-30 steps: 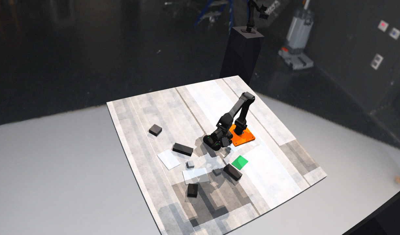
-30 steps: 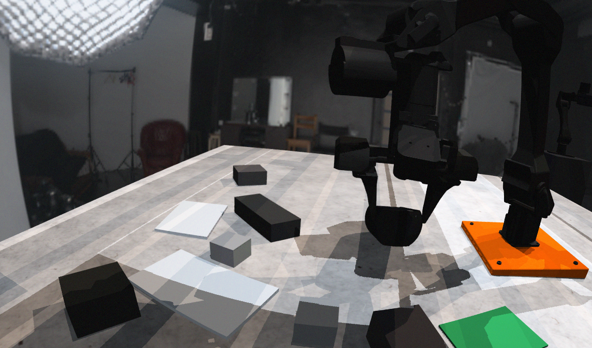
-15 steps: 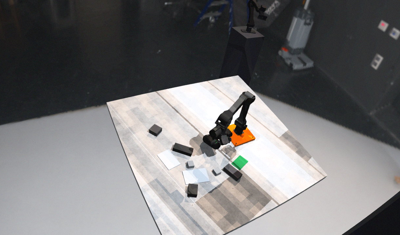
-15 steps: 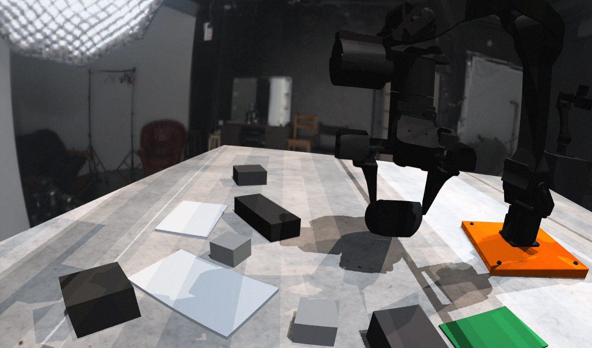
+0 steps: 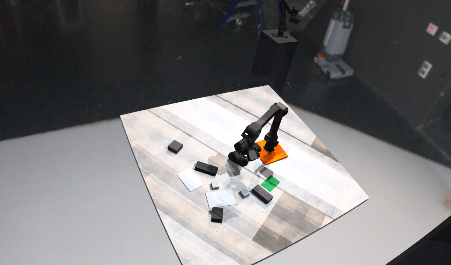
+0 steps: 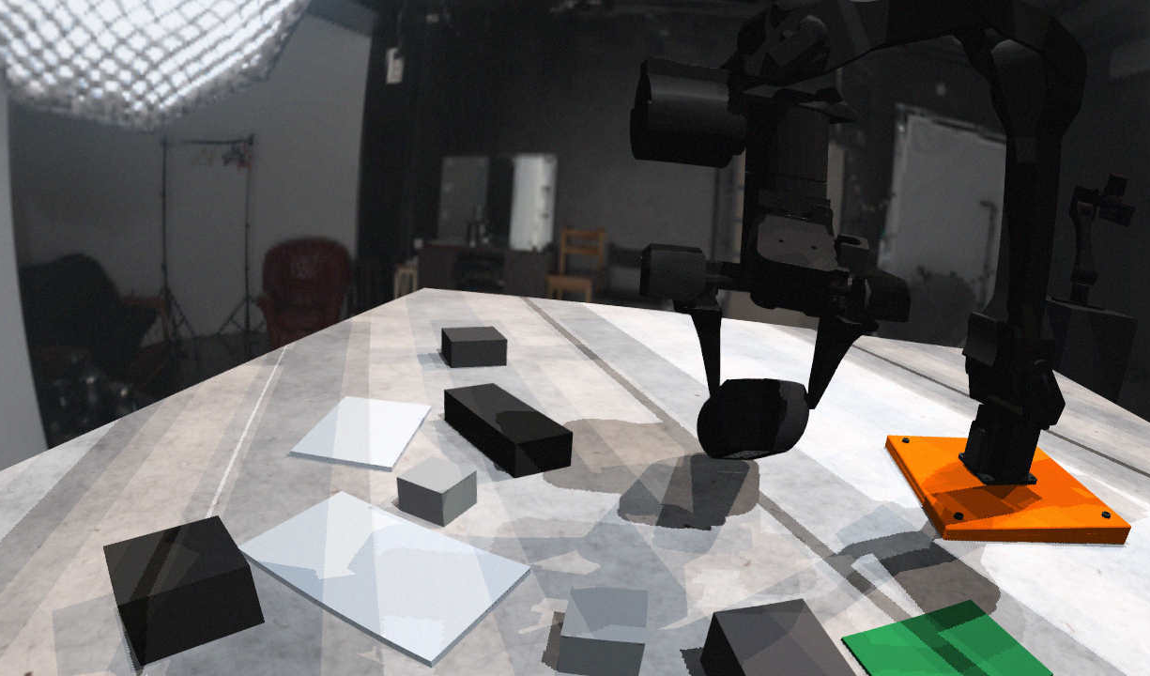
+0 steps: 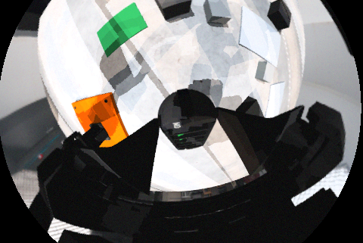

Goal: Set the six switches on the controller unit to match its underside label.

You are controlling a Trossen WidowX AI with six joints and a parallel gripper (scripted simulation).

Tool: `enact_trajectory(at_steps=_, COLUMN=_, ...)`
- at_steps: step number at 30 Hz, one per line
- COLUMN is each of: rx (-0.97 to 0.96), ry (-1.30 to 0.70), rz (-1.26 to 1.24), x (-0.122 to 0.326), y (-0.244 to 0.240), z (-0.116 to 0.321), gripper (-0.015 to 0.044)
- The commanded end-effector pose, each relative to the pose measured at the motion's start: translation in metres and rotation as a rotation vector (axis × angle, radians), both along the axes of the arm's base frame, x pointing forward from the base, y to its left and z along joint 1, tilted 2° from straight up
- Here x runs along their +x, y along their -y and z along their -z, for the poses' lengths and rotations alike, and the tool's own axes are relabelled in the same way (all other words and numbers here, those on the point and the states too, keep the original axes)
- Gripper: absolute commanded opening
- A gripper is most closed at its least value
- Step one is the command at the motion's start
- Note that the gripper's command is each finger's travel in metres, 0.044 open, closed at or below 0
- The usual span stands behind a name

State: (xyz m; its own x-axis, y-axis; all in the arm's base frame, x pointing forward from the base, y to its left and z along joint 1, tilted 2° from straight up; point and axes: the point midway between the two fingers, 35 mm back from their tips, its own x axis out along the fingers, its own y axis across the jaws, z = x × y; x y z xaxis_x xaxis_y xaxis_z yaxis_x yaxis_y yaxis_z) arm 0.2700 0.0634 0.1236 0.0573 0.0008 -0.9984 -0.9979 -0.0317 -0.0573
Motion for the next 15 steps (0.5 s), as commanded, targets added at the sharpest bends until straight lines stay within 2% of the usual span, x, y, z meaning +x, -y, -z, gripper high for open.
enact_trajectory(at_steps=1, rx=0.006, ry=0.009, rz=-0.004, x=0.0006, y=0.0033, z=-0.0047, gripper=0.0336)
enact_trajectory(at_steps=15, rx=0.032, ry=0.008, rz=-0.005, x=0.0005, y=0.0129, z=-0.0114, gripper=0.0336)
